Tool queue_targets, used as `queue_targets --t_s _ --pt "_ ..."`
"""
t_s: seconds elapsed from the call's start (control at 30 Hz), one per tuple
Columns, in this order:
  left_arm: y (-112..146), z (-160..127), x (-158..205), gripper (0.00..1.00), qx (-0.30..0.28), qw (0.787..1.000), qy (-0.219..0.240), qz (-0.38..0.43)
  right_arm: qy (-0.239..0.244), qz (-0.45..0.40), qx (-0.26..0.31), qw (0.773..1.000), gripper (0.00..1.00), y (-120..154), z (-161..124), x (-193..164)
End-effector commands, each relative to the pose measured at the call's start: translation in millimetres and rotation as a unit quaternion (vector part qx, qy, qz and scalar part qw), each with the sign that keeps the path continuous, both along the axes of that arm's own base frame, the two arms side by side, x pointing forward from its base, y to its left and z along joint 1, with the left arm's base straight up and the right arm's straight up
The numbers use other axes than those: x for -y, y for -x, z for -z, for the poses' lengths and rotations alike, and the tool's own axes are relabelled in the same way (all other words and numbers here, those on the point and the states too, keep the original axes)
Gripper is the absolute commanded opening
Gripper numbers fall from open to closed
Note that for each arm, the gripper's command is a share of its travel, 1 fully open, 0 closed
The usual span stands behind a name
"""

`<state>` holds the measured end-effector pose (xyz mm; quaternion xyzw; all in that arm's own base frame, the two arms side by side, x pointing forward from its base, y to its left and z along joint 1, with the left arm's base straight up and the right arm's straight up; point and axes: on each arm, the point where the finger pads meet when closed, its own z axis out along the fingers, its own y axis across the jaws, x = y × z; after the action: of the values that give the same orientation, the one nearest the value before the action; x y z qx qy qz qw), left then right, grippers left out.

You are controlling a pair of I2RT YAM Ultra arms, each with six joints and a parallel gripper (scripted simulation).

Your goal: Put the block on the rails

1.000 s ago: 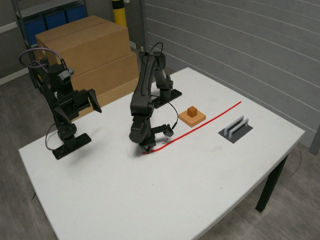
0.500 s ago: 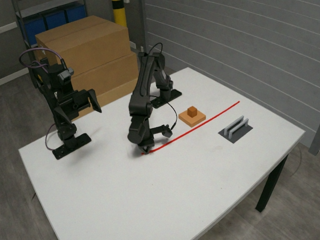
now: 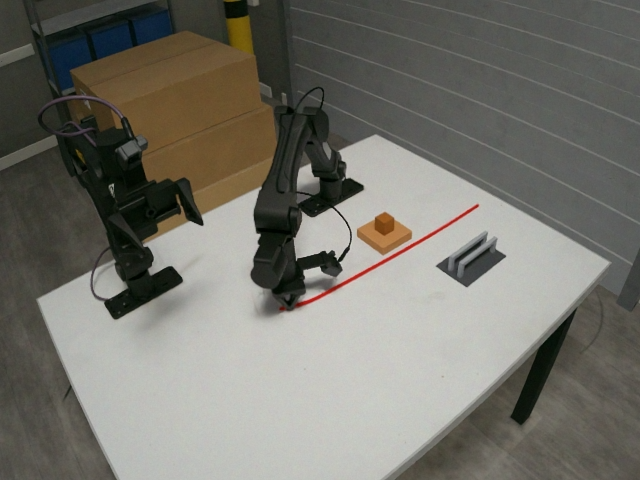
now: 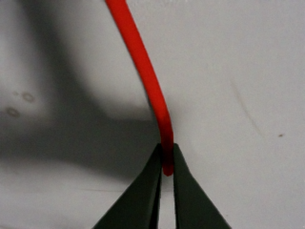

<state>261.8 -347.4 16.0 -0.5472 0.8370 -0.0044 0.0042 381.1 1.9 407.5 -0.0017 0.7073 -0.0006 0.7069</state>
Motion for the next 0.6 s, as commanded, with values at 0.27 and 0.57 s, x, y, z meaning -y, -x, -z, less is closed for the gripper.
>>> queue_targets --t_s 0.27,0.57 --pt "2.8 -6.0 11.5 0.09 0.002 1.000 0.000 0.008 0.005 -0.006 0.009 1.000 1.00 7.0 -7.9 -1.9" --pt "3.3 -4.7 15.3 0.09 0.001 1.000 -0.002 0.011 0.005 -0.006 0.009 1.000 1.00 7.0 -7.9 -1.9"
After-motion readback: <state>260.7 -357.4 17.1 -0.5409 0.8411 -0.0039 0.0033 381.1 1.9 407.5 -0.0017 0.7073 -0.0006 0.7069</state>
